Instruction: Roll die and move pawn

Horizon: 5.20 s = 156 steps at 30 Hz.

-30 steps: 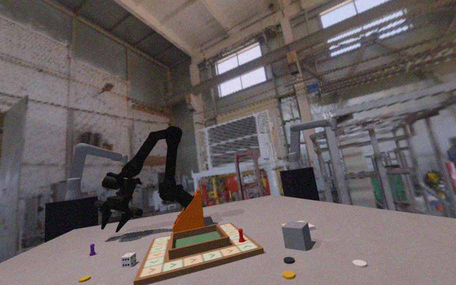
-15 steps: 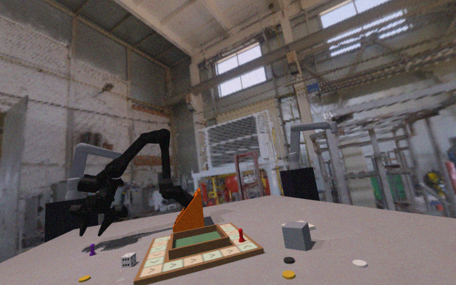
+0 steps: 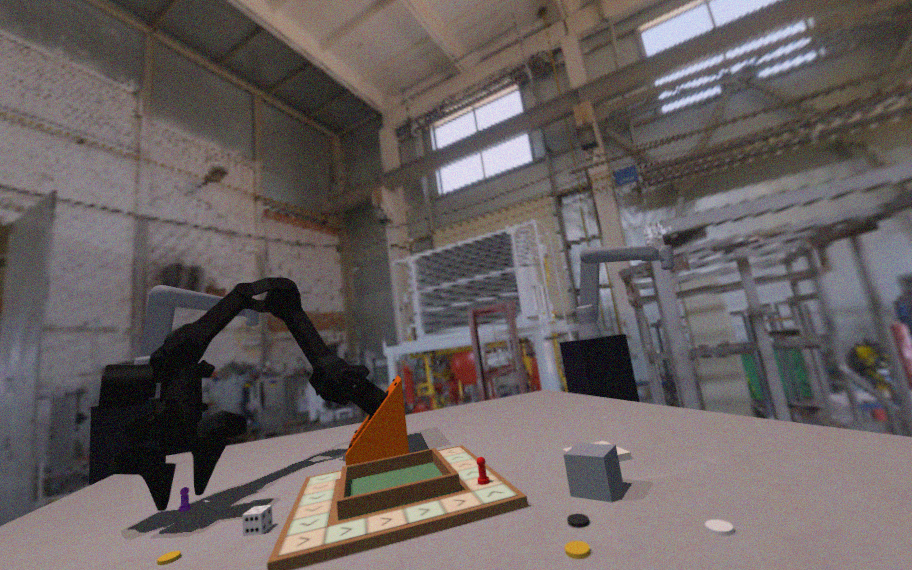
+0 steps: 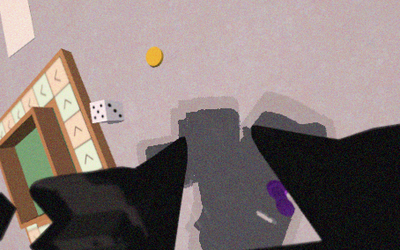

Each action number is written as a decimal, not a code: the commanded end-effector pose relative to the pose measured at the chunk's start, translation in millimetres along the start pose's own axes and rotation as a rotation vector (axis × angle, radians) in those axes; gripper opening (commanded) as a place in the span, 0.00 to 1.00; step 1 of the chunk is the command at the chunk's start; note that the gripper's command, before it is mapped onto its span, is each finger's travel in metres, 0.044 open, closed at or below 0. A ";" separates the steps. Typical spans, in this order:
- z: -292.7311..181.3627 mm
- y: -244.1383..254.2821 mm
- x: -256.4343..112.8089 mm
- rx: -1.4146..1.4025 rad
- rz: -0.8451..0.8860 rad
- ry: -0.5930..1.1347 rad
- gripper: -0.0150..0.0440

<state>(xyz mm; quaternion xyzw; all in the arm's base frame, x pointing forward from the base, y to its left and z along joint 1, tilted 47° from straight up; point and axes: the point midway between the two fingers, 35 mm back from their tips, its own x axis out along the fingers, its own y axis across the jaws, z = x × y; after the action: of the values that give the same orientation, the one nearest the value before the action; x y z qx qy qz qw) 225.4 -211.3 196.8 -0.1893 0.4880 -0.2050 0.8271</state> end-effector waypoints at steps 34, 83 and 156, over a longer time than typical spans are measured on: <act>43.3 148.6 53.7 -0.004 -0.256 0.336 0.72; 76.3 174.0 -8.1 -0.003 -0.246 0.340 0.25; -22.5 326.6 20.5 -1.845 0.287 0.439 0.25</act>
<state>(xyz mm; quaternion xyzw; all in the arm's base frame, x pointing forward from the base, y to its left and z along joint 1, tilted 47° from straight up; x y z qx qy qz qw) 267.0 53.9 5.8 -0.6799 0.6187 0.3076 0.2455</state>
